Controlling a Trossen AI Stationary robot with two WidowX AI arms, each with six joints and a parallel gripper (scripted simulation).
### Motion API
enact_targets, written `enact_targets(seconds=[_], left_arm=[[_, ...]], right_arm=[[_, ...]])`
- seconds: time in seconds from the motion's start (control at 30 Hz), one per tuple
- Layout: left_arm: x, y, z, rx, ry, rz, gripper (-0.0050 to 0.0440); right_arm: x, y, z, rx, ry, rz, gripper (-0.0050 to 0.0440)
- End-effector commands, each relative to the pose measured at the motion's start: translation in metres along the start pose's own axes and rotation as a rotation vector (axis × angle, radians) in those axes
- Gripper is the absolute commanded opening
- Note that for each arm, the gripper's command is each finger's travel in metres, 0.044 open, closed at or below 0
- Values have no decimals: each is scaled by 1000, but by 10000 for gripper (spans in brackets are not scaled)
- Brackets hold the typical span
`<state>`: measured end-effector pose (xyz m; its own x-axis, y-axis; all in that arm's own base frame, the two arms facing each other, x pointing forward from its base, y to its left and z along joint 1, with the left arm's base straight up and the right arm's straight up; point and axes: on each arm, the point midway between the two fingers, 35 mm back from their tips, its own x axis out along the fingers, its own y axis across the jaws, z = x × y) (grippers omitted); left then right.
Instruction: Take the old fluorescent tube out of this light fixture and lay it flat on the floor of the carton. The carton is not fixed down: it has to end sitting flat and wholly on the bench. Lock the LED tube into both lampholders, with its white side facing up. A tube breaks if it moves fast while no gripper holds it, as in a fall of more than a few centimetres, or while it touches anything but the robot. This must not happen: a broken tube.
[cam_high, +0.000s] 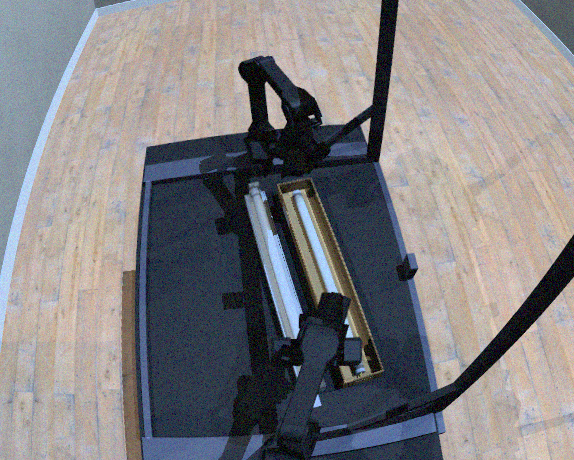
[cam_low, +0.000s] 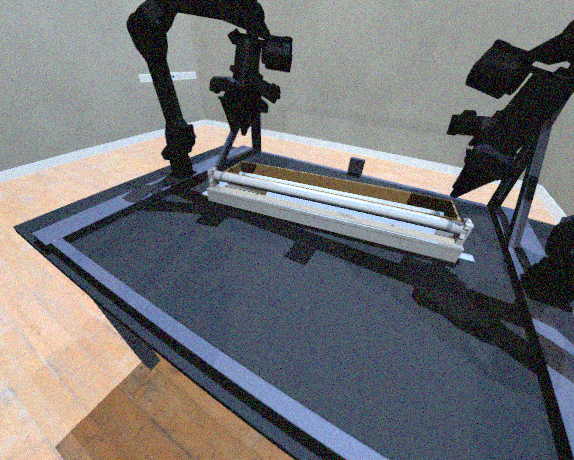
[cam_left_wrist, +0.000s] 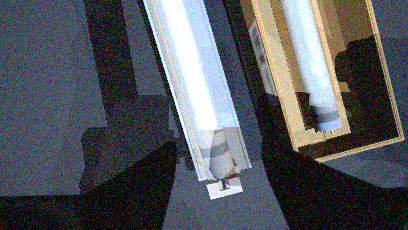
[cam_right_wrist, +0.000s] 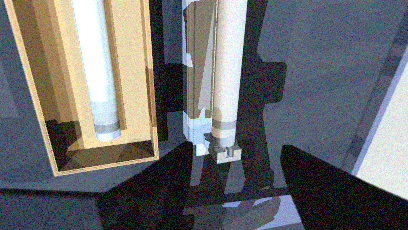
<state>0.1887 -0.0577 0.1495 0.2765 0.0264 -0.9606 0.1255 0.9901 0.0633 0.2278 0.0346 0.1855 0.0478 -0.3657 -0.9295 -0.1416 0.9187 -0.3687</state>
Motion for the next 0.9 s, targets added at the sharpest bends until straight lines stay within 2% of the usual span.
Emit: enact_targets(seconds=[0.0,0.87], left_arm=[[2,8,-5,51,-83,-81,240],[3,9,-4,60,-88,-87,240]], right_arm=[[-6,-2,2,14,-25,6,230],[-6,-2,2,14,-25,6,230]])
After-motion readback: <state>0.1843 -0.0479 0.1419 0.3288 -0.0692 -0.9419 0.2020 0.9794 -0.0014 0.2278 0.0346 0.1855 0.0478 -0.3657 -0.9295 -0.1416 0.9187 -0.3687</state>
